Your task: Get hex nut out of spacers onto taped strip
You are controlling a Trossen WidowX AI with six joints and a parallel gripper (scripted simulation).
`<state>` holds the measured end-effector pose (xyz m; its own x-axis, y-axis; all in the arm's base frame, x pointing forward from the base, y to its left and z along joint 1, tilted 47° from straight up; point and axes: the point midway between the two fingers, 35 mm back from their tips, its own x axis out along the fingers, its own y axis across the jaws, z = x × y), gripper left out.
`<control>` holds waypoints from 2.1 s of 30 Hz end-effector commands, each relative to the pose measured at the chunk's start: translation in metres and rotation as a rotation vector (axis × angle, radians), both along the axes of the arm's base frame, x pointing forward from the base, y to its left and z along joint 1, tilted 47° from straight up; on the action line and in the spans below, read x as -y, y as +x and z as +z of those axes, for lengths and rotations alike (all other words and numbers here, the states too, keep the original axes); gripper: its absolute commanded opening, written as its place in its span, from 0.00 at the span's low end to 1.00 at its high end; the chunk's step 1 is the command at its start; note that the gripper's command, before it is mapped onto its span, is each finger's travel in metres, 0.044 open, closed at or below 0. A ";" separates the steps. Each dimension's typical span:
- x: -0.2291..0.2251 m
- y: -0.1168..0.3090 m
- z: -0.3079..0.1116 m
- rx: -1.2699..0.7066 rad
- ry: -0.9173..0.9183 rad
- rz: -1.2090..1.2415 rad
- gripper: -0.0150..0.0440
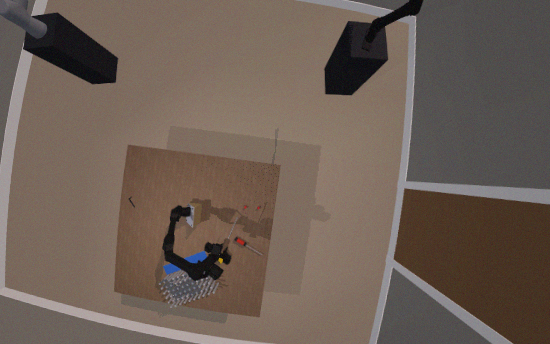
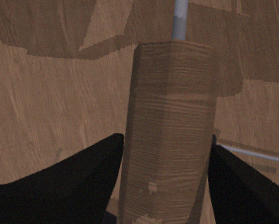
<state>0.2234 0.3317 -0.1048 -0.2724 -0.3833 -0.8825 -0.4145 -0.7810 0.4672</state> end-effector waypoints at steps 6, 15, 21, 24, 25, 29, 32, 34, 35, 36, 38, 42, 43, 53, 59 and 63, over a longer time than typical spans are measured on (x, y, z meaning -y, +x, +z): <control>-0.020 -0.040 -0.040 -0.166 0.048 0.146 0.25; -0.025 -0.055 -0.055 -0.228 0.066 0.199 0.25; -0.023 -0.055 -0.058 -0.228 0.066 0.199 0.25; -0.022 -0.055 -0.060 -0.228 0.066 0.199 0.25; -0.022 -0.055 -0.061 -0.228 0.066 0.199 0.25; -0.020 -0.054 -0.063 -0.228 0.066 0.199 0.25; -0.019 -0.054 -0.065 -0.228 0.066 0.199 0.25; -0.018 -0.054 -0.066 -0.227 0.066 0.199 0.25; -0.018 -0.054 -0.067 -0.227 0.066 0.199 0.25; -0.018 -0.054 -0.067 -0.227 0.066 0.199 0.25; -0.017 -0.054 -0.068 -0.227 0.066 0.199 0.25; -0.015 -0.054 -0.071 -0.227 0.066 0.199 0.25; -0.015 -0.054 -0.071 -0.227 0.066 0.199 0.25; -0.011 -0.053 -0.077 -0.227 0.066 0.199 0.25; -0.009 -0.053 -0.081 -0.227 0.066 0.199 0.25; -0.007 -0.053 -0.083 -0.227 0.066 0.199 0.25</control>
